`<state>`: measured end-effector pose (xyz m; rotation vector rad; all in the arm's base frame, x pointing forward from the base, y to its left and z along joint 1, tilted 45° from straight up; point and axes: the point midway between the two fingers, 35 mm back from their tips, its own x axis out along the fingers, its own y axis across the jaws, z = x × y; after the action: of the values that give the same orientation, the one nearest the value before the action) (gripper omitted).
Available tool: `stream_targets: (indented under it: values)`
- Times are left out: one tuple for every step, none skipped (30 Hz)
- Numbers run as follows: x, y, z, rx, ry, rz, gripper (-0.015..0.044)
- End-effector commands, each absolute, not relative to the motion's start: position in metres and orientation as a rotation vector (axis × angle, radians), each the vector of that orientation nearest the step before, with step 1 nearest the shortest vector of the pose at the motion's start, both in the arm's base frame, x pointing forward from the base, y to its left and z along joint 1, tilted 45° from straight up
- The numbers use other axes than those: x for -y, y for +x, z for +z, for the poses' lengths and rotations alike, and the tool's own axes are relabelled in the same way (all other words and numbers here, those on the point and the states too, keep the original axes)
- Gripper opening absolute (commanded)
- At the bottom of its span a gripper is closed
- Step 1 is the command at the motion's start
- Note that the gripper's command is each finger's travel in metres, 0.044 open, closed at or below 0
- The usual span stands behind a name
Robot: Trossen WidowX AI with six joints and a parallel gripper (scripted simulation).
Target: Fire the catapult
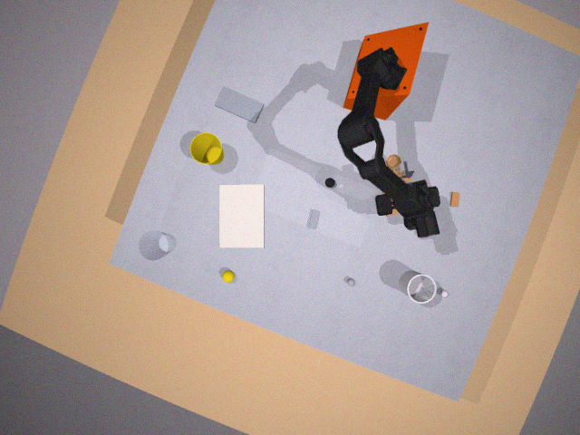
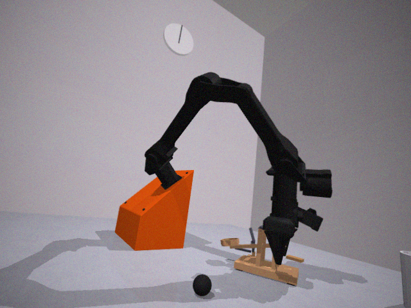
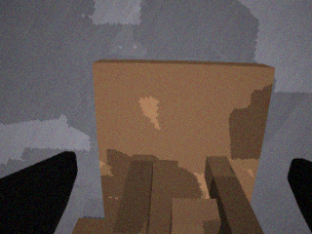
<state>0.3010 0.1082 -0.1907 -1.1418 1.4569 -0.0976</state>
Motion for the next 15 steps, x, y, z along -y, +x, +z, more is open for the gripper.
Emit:
stream_targets:
  values:
    - [-0.102,0.2992,-0.1948,-1.465,-1.153,-0.097,0.044]
    - [-0.1018,0.2992,-0.195,-1.465,-1.153,-0.097,0.044]
    - [-0.1018,0.2992,-0.195,-1.465,-1.153,-0.097,0.044]
    - [-0.1018,0.2992,-0.195,-1.465,-1.153,-0.097,0.044]
    - [-0.1044,0.3007,-0.1934,-1.461,-1.143,-0.1,0.0414]
    - [-0.1044,0.3007,-0.1934,-1.461,-1.143,-0.1,0.0387]
    - [-0.1044,0.3007,-0.1934,-1.461,-1.143,-0.1,0.0361]
    - [-0.1044,0.3007,-0.1934,-1.461,-1.143,-0.1,0.0335]
    - [-0.1044,0.3007,-0.1934,-1.461,-1.143,-0.1,0.0309]
    - [-0.1044,0.3007,-0.1934,-1.461,-1.143,-0.1,0.0282]
    - [-0.1044,0.3007,-0.1934,-1.461,-1.143,-0.1,0.0256]
    - [-0.1044,0.3007,-0.1934,-1.461,-1.143,-0.1,0.023]
    - [-0.1044,0.3007,-0.1934,-1.461,-1.143,-0.1,0.0204]
    - [-0.1044,0.3007,-0.1934,-1.461,-1.143,-0.1,0.0178]
    - [-0.1044,0.3007,-0.1934,-1.461,-1.143,-0.1,0.0151]
